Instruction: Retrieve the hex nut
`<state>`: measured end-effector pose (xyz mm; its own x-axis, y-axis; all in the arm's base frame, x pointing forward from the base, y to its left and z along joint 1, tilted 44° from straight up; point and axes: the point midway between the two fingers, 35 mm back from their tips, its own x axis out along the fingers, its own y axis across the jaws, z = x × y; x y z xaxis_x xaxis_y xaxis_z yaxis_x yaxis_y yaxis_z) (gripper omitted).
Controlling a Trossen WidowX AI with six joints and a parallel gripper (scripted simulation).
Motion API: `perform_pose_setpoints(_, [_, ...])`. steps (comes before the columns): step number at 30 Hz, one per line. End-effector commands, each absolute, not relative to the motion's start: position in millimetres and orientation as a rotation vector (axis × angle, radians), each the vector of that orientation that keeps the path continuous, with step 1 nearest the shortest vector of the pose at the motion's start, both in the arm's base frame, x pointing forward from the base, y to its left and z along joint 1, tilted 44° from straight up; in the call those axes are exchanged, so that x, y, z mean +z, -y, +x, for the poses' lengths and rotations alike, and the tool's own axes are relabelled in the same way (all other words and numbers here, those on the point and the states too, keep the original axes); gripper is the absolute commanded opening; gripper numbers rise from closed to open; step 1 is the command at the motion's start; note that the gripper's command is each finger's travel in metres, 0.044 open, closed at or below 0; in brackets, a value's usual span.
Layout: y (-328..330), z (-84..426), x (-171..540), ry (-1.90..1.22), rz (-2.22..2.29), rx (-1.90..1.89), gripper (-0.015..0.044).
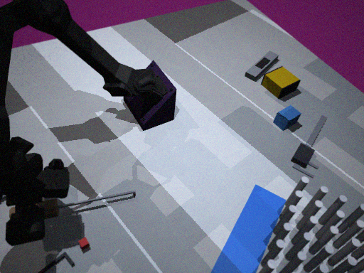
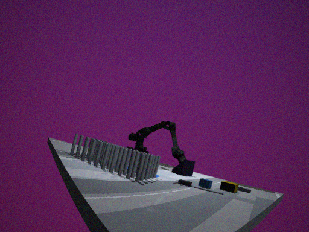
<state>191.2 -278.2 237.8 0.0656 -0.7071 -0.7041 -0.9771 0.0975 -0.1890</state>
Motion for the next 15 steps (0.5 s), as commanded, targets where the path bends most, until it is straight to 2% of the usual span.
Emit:
perform_pose_setpoints(1, [281.7,191.5,233.2,-1.697,-1.671,0.509,0.0])
perform_pose_setpoints(5, [283.4,191.4,231.4,-1.696,-1.67,0.509,0.0])
perform_pose_setpoints(15, [280.3,191.6,233.9,-1.693,-1.67,0.512,0.0263])
